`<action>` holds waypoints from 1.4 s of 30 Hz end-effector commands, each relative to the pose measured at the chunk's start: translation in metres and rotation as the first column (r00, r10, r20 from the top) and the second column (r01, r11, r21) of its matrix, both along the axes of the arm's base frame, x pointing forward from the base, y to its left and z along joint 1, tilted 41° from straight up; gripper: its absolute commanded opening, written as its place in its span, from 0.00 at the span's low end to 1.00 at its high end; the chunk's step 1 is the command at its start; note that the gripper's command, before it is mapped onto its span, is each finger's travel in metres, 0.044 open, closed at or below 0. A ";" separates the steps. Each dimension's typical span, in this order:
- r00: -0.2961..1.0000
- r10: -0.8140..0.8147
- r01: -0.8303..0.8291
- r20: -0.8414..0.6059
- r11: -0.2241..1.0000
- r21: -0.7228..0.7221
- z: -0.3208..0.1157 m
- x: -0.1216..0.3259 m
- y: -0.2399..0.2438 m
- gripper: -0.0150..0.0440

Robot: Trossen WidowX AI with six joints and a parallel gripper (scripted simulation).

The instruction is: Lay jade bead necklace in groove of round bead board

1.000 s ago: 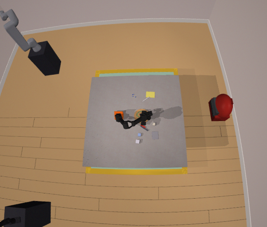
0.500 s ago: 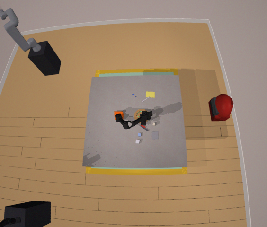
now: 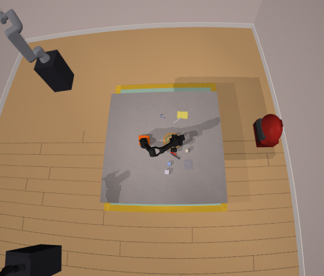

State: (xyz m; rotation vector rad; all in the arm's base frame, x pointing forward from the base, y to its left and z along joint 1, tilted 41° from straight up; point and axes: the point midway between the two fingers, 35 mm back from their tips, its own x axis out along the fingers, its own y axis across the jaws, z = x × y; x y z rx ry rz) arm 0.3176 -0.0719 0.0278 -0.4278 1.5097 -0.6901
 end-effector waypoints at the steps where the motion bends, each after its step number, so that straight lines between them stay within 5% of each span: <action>1: 1.000 -0.001 0.001 0.009 1.000 0.000 0.002 0.002 0.001 1.00; 7: 1.000 -0.001 0.001 0.009 1.000 0.000 0.002 0.002 0.001 1.00; 19: 0.960 -0.210 0.212 0.186 0.977 0.010 -0.010 -0.050 0.057 0.47; 42: 0.928 -0.277 0.281 0.250 0.959 0.020 -0.025 -0.068 0.060 0.46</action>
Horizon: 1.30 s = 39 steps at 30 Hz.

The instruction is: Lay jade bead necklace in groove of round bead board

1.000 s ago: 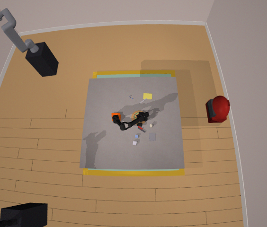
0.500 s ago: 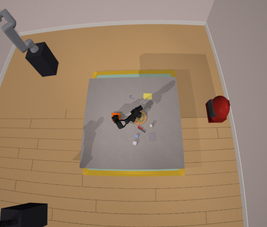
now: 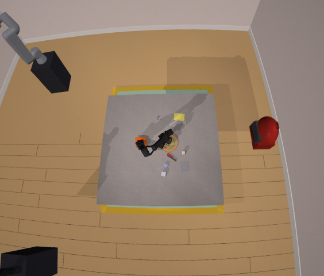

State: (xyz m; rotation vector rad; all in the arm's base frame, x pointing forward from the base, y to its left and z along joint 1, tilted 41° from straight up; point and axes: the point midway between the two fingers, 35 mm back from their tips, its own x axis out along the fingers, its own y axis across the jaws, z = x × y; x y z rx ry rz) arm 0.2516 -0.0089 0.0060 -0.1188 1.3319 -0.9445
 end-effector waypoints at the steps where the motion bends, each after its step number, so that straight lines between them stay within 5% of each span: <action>1: 1.000 0.004 -0.004 -0.008 1.000 -0.005 -0.005 -0.002 -0.004 0.46; 19: 1.000 0.005 -0.006 -0.016 1.000 -0.011 -0.021 -0.007 -0.019 0.46; 24: 1.000 0.000 0.000 -0.008 1.000 -0.006 -0.020 -0.005 -0.018 0.25; 39: 1.000 0.000 0.000 -0.008 1.000 -0.006 -0.020 -0.005 -0.018 0.25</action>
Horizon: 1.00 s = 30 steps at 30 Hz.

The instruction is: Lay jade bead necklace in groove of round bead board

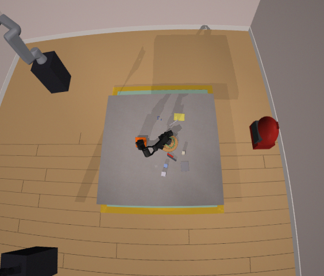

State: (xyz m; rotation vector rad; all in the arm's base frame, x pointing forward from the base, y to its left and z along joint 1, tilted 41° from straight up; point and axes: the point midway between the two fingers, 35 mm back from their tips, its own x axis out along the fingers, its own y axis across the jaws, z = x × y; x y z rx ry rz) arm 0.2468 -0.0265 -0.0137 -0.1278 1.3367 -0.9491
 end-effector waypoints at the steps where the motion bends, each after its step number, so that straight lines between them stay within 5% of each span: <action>1: 1.000 0.000 0.000 0.000 1.000 0.000 0.000 0.000 0.000 0.25; 30: 1.000 0.005 -0.006 -0.008 1.000 -0.005 0.010 -0.013 -0.001 0.25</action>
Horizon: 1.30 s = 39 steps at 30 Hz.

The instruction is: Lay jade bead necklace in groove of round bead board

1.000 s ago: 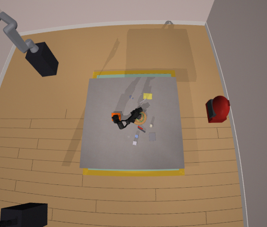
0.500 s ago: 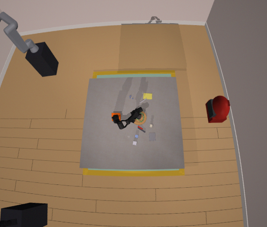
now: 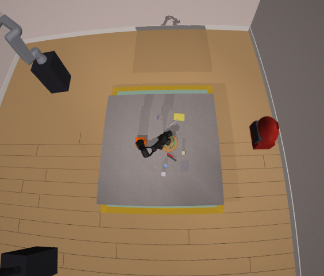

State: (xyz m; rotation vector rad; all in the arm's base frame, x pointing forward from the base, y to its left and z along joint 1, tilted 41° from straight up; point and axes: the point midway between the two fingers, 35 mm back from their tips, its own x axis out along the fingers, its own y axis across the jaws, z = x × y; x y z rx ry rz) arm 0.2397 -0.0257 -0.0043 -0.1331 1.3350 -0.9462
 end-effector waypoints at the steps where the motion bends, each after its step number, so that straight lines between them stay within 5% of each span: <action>1: 1.000 0.000 0.000 -0.008 1.000 -0.002 0.000 -0.006 -0.002 0.25; 15: 1.000 0.000 0.000 -0.008 1.000 -0.003 -0.006 -0.006 -0.007 0.25; 32: 1.000 -0.003 0.003 -0.009 1.000 -0.001 -0.002 -0.006 -0.005 1.00; 39: 1.000 0.000 0.000 -0.008 1.000 -0.002 0.001 -0.005 -0.002 1.00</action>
